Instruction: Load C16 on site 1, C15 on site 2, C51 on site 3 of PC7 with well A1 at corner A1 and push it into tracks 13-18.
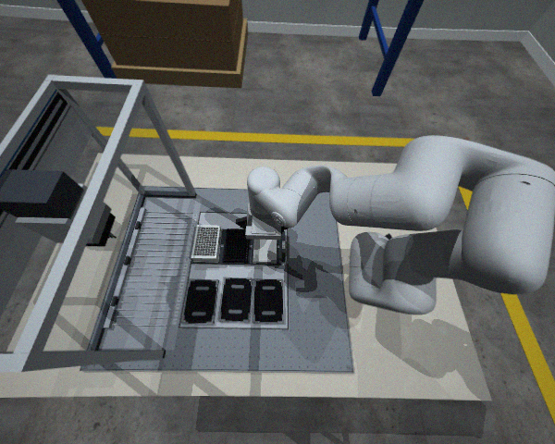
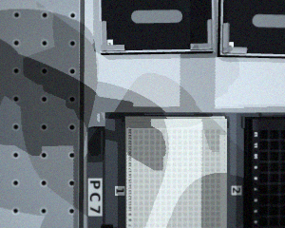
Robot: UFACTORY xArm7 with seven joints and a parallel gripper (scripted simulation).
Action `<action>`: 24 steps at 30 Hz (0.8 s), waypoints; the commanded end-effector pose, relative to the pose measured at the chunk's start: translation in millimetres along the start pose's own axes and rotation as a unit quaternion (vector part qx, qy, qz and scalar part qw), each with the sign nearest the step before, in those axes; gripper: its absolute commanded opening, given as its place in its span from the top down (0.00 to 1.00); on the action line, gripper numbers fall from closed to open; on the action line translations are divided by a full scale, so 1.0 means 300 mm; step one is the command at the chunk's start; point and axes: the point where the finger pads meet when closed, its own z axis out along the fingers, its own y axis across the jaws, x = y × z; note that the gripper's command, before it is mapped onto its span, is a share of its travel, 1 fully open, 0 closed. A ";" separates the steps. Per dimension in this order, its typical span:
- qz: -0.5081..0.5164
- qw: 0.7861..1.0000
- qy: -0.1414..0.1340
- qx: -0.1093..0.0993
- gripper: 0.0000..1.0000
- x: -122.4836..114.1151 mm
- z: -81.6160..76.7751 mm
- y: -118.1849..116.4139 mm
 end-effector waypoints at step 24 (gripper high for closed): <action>0.003 1.000 0.000 -0.001 0.00 0.093 -0.003 0.097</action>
